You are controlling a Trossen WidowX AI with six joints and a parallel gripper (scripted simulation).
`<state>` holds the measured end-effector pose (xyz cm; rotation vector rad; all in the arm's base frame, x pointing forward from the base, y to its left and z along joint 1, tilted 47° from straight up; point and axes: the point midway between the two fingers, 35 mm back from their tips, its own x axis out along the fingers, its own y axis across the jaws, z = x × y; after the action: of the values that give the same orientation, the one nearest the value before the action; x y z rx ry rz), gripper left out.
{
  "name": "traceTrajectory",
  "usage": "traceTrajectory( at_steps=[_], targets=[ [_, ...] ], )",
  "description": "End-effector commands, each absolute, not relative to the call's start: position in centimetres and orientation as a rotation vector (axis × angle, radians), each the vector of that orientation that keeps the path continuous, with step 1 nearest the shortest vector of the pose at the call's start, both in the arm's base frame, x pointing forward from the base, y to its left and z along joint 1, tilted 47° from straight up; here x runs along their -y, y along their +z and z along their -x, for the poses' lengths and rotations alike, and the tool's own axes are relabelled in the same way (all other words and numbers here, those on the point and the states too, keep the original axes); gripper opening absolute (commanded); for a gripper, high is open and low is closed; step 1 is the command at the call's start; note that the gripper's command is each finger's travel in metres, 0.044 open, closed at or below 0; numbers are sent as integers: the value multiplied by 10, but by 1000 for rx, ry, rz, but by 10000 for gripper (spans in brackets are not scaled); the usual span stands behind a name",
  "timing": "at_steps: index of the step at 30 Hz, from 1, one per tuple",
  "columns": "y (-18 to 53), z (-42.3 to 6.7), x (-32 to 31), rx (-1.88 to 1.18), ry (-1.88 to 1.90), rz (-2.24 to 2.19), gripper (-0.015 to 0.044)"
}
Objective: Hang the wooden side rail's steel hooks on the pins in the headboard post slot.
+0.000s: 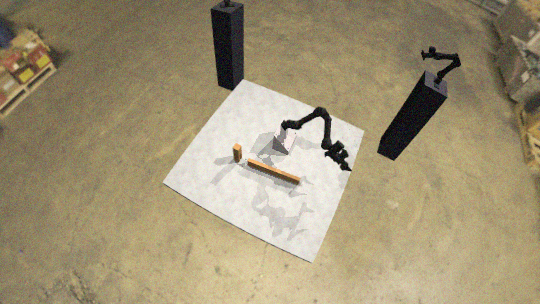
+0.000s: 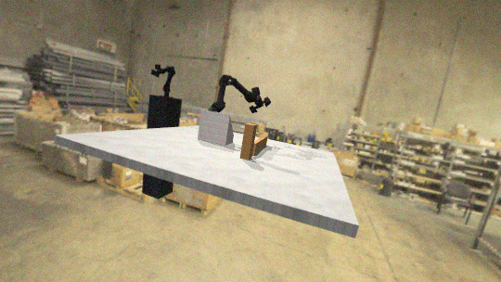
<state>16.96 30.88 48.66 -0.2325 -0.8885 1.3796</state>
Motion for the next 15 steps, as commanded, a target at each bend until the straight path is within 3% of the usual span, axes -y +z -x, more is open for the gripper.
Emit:
traceTrajectory(
  at_steps=[1,15],
  targets=[
    [453,-214,-311,846,1283,377,440],
    [304,-364,-243,624,986,971,440]
  ],
)
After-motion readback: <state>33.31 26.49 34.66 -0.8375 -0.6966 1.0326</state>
